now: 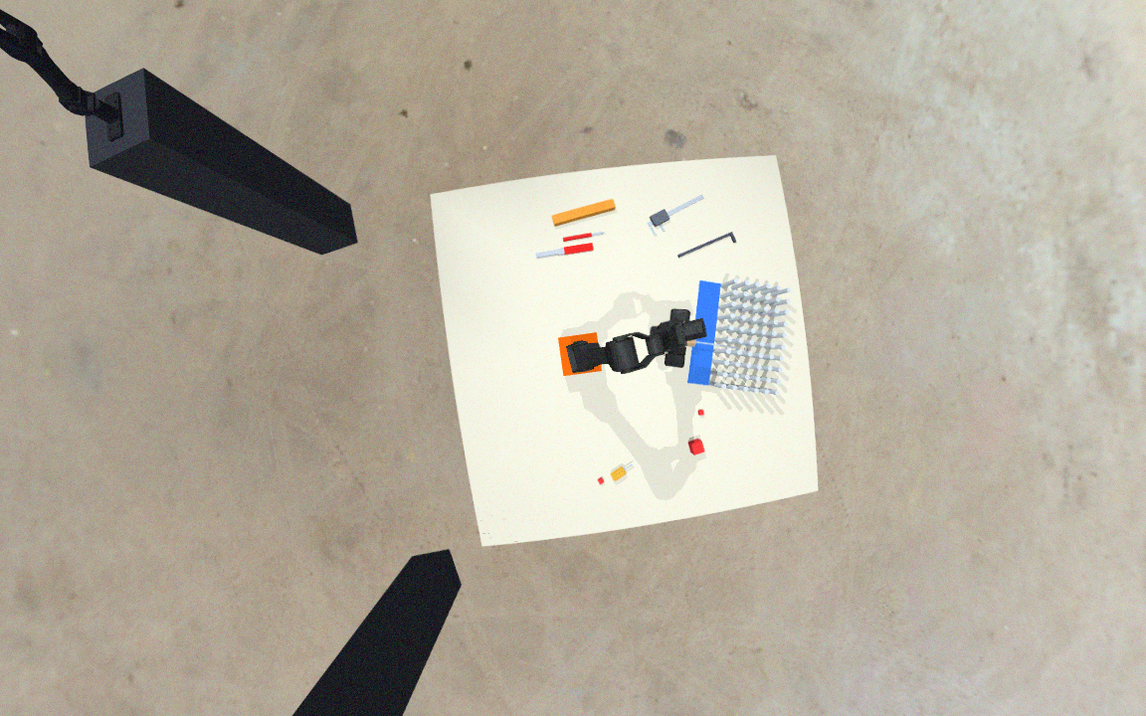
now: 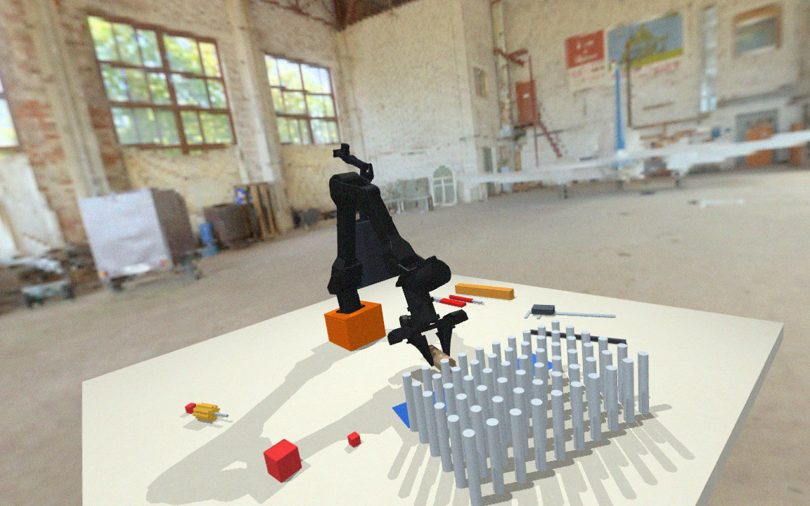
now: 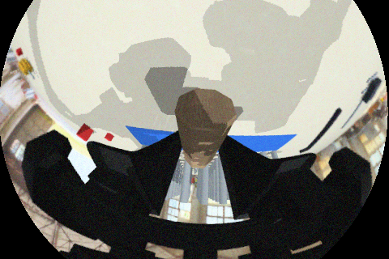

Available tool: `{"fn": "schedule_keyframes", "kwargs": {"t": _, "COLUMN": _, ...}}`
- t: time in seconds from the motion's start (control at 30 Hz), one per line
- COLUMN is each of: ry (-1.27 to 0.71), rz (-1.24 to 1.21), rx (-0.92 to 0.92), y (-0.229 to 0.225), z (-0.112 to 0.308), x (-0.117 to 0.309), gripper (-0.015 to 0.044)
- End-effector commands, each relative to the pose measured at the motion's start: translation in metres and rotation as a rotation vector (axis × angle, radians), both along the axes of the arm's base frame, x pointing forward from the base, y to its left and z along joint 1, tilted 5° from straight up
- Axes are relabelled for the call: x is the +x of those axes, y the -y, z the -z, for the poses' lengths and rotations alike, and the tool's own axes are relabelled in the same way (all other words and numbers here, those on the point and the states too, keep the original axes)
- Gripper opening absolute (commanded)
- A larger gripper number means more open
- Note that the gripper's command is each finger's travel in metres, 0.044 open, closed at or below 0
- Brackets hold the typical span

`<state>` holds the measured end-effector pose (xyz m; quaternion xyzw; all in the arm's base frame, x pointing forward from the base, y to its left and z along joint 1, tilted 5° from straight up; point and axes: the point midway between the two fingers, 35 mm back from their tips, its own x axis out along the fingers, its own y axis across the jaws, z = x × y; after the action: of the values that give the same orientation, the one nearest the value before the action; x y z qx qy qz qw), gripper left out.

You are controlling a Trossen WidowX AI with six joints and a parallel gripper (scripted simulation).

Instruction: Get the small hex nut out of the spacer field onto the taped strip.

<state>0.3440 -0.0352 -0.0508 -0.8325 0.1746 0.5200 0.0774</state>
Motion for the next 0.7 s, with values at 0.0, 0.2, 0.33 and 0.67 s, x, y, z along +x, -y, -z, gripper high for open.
{"fn": "schedule_keyframes", "kwargs": {"t": 0.0, "ry": 0.006, "rz": -0.004, "rx": 0.001, "y": 0.001, "z": -0.001, "x": 0.006, "gripper": 0.0}}
{"fn": "schedule_keyframes", "kwargs": {"t": 0.2, "ry": 0.006, "rz": -0.004, "rx": 0.001, "y": 0.002, "z": -0.001, "x": 0.009, "gripper": 0.0}}
{"fn": "schedule_keyframes", "kwargs": {"t": 0.33, "ry": 0.006, "rz": -0.004, "rx": 0.001, "y": 0.003, "z": -0.001, "x": 0.012, "gripper": 0.0}}
{"fn": "schedule_keyframes", "kwargs": {"t": 0.67, "ry": 0.007, "rz": -0.004, "rx": 0.001, "y": 0.006, "z": -0.001, "x": 0.017, "gripper": 0.0}}
